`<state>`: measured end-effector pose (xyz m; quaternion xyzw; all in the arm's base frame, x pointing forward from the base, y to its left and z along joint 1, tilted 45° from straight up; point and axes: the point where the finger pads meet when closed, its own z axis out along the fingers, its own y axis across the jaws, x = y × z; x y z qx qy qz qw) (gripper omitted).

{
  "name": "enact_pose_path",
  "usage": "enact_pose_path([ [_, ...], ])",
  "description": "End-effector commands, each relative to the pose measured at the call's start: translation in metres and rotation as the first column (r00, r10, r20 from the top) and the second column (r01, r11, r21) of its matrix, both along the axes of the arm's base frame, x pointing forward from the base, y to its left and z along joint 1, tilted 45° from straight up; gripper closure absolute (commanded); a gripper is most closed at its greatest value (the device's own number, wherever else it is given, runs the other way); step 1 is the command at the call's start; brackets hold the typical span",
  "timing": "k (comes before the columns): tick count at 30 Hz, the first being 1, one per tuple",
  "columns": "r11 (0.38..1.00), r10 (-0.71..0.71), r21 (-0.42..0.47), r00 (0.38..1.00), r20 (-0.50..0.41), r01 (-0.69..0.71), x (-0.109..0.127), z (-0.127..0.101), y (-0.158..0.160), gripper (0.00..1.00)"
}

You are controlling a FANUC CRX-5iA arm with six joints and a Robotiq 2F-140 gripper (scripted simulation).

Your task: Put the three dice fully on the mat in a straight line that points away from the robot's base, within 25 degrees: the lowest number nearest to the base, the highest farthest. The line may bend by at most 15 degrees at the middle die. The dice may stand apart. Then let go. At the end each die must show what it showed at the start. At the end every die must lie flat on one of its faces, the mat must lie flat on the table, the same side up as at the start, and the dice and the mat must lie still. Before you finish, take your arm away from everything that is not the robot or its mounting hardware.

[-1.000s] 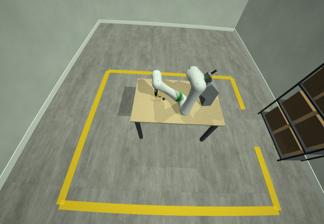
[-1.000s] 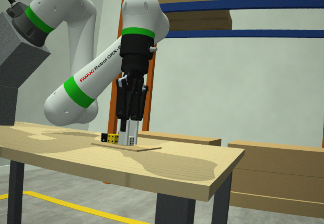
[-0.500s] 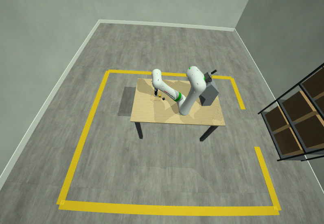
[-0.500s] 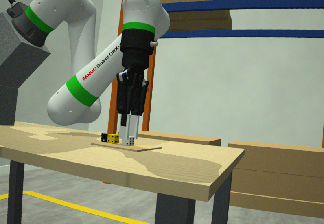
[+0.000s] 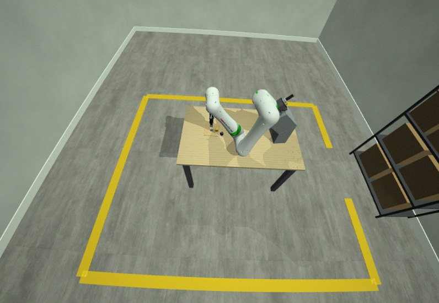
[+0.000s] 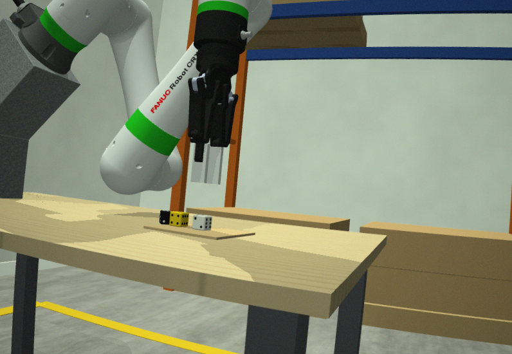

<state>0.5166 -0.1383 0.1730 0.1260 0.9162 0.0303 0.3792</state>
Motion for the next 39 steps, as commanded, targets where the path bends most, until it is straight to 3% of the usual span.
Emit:
enact_pose_path([
  [1, 1.0, 0.0, 0.0, 1.0, 0.0, 0.0, -0.007, 0.007, 0.0, 0.75],
  [6, 1.0, 0.0, 0.0, 1.0, 0.0, 0.0, -0.009, 0.009, 0.001, 0.75],
  [7, 1.0, 0.0, 0.0, 1.0, 0.0, 0.0, -0.009, 0.009, 0.001, 0.0],
  [30, 1.0, 0.009, -0.009, 1.0, -0.001, -0.009, -0.01, 0.008, 0.002, 0.0],
  [34, 0.979, 0.145, -0.143, 0.989, -0.017, -0.146, -0.021, -0.011, 0.018, 0.0],
  [39, 0.935, 0.25, -0.247, 0.967, -0.045, -0.253, -0.031, -0.025, 0.03, 0.0],
])
